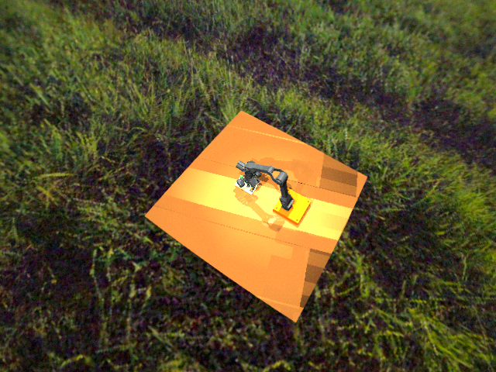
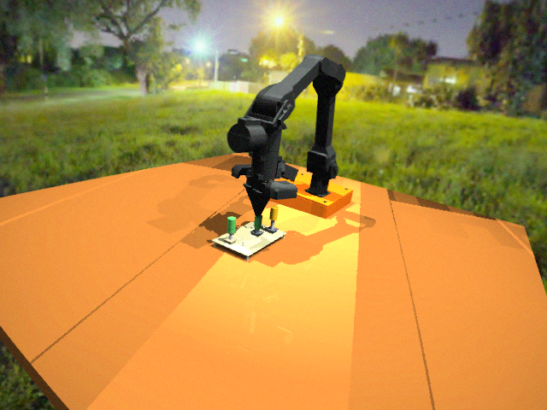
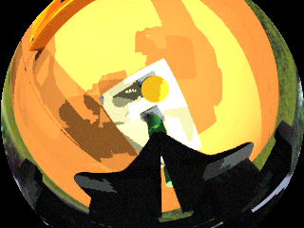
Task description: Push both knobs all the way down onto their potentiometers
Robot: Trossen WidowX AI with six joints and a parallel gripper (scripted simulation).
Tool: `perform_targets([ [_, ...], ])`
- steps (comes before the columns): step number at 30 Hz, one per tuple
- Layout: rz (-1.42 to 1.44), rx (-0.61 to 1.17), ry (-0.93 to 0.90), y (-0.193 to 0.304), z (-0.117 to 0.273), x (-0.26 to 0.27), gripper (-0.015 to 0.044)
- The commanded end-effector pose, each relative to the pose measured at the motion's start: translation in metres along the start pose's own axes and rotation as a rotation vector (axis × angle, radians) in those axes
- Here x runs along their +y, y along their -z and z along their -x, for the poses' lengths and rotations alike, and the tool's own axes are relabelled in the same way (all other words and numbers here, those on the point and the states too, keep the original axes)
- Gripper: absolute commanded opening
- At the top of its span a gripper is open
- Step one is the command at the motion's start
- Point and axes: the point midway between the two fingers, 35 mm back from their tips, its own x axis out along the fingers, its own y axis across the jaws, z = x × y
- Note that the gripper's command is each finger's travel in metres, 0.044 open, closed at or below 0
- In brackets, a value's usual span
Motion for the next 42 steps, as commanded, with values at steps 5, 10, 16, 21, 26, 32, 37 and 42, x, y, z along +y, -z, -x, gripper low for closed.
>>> perform_targets([
  [5, -0.004, -0.018, -0.001, -0.001, -0.01, -0.001, 0.0],
  [10, -0.004, -0.018, -0.001, -0.001, -0.01, -0.001, 0.0],
  [16, -0.004, -0.018, -0.001, -0.001, -0.011, -0.001, 0.0],
  [21, -0.004, -0.018, -0.001, -0.001, -0.011, -0.001, 0.0],
  [26, -0.004, -0.018, -0.001, -0.001, -0.011, -0.001, 0.0],
  [32, -0.004, -0.018, -0.001, -0.001, -0.008, -0.001, 0.0],
  [37, -0.004, -0.018, -0.001, 0.0, 0.0, -0.001, 0.0],
  [42, -0.004, -0.018, -0.001, 0.0, 0.008, -0.001, 0.0],
])
